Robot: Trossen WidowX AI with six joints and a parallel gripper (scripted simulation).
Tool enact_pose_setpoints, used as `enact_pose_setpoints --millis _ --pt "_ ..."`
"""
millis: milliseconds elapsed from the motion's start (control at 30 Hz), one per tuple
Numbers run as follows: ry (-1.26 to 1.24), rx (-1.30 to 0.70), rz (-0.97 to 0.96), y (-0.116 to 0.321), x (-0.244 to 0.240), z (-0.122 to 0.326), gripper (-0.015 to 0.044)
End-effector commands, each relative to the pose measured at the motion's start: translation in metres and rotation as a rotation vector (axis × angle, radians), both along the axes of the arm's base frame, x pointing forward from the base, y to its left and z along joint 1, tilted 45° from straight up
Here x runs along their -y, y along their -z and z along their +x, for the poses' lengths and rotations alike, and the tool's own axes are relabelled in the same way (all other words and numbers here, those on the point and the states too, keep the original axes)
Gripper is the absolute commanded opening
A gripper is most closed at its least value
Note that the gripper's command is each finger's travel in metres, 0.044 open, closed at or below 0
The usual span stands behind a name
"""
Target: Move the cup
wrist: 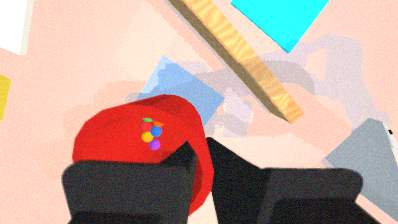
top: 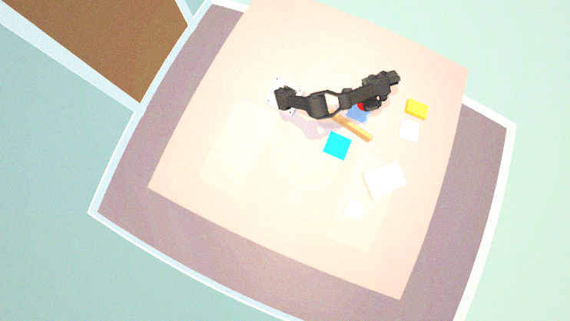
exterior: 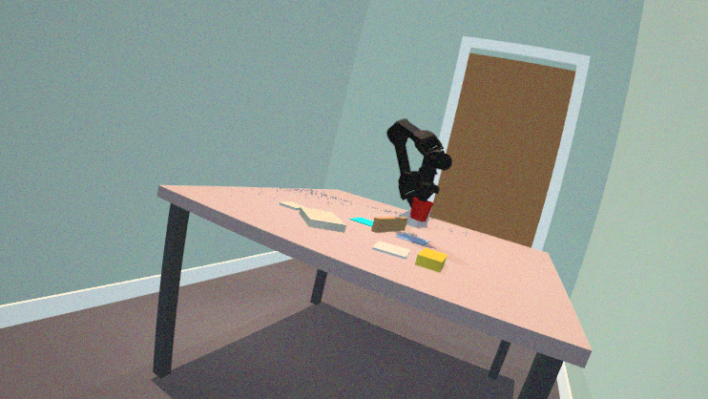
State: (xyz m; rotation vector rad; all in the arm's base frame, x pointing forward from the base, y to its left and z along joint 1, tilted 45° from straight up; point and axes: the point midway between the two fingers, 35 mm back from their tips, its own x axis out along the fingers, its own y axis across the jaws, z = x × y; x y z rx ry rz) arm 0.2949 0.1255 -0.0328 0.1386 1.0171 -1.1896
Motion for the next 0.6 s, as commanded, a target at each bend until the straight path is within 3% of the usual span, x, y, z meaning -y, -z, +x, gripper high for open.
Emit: enact_pose_setpoints --millis 0,567 --pt "0.0 0.0 0.0 0.0001 0.0001 -0.0001 0.0" --pt "0.0 0.0 0.0 -0.0024 0.0025 -0.0003 0.0"
